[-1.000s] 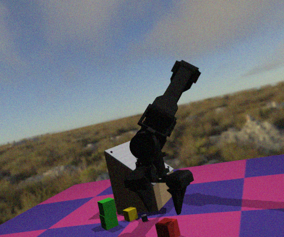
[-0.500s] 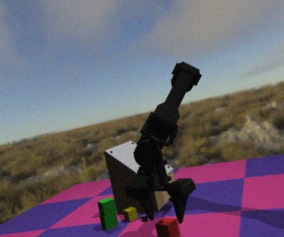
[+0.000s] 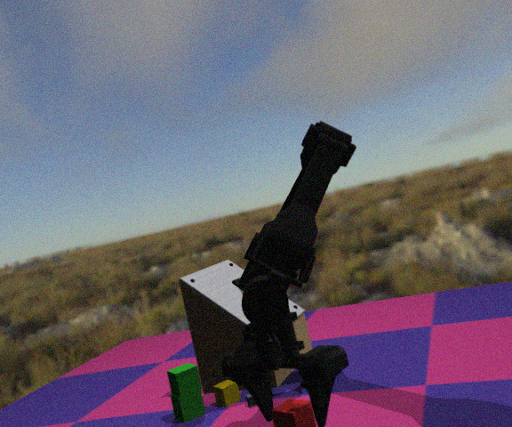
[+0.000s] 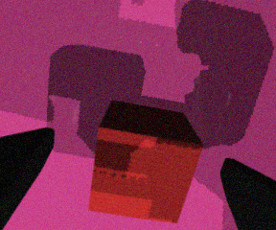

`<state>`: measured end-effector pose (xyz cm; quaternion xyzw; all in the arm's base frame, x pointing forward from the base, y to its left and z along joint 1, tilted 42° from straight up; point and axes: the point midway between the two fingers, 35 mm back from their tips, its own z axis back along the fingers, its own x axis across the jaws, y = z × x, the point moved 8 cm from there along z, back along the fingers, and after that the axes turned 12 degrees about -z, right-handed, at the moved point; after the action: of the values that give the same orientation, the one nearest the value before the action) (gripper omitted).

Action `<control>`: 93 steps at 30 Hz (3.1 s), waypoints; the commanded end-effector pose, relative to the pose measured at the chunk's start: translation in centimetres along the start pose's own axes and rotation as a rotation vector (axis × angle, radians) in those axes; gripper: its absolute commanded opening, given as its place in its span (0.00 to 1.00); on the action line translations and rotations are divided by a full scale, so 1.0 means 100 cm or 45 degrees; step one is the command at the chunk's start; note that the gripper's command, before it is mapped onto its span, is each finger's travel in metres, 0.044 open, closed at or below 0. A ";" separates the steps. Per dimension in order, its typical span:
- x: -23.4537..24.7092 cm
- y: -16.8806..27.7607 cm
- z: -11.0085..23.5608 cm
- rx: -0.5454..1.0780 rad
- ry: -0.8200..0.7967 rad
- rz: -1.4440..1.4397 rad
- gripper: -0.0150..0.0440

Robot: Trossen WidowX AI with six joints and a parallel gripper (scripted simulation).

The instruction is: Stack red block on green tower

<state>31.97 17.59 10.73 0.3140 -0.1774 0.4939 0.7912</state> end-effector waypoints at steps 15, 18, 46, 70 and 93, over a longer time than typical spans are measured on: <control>0.000 0.000 -0.008 -0.006 0.001 -0.003 0.96; 0.000 0.000 -0.008 -0.006 0.001 -0.003 0.82; 0.000 0.001 0.068 -0.008 0.004 -0.002 0.25; -0.057 -0.030 0.112 -0.037 0.039 -0.007 0.25; -0.216 -0.042 0.114 -0.023 0.041 -0.009 0.25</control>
<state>27.33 -4.94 5.85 0.2995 -0.1666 0.4936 0.7993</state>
